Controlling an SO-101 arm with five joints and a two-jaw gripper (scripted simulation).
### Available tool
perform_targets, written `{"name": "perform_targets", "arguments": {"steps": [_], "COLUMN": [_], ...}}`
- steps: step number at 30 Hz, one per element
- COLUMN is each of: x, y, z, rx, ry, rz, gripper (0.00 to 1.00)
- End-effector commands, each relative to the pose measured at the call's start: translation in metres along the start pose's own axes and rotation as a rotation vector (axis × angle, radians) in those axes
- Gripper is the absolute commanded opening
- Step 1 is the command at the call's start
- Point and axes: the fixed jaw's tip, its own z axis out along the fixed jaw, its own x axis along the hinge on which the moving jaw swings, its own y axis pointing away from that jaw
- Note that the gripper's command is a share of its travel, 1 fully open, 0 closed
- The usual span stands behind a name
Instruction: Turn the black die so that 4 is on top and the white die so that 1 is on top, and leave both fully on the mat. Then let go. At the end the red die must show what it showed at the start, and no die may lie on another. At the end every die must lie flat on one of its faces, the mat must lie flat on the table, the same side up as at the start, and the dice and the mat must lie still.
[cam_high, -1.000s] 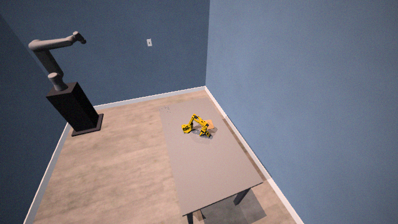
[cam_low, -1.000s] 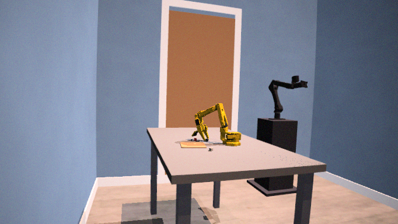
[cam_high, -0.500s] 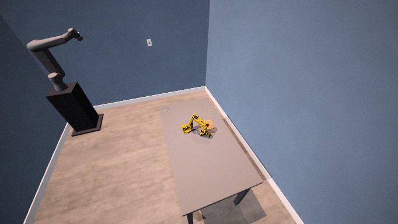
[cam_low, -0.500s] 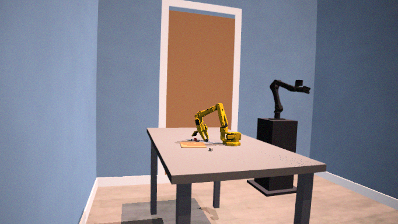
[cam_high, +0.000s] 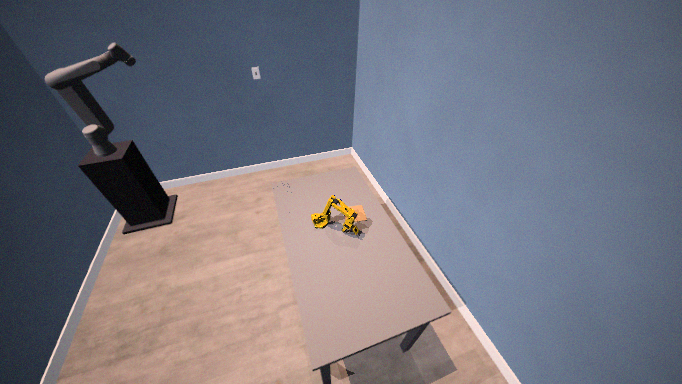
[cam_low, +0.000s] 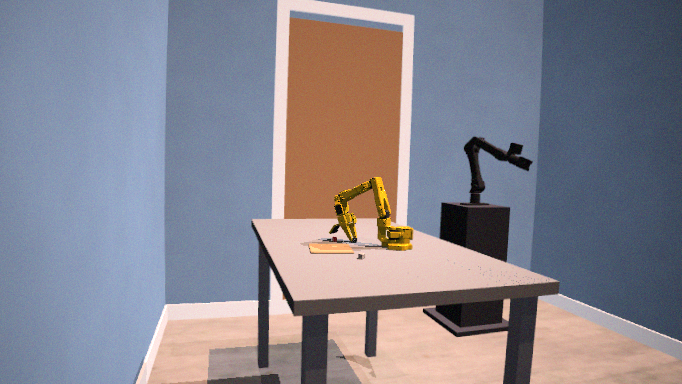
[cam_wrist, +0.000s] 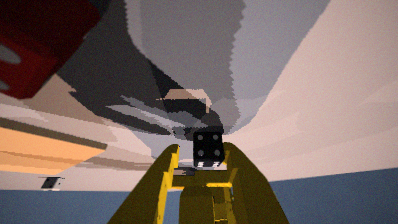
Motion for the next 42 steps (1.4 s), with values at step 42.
{"name": "perform_targets", "arguments": {"steps": [42], "x": [-0.0014], "y": [-0.0059], "z": [-0.0027], "rx": [-0.015], "ry": [-0.021], "rz": [0.001], "gripper": [0.00]}}
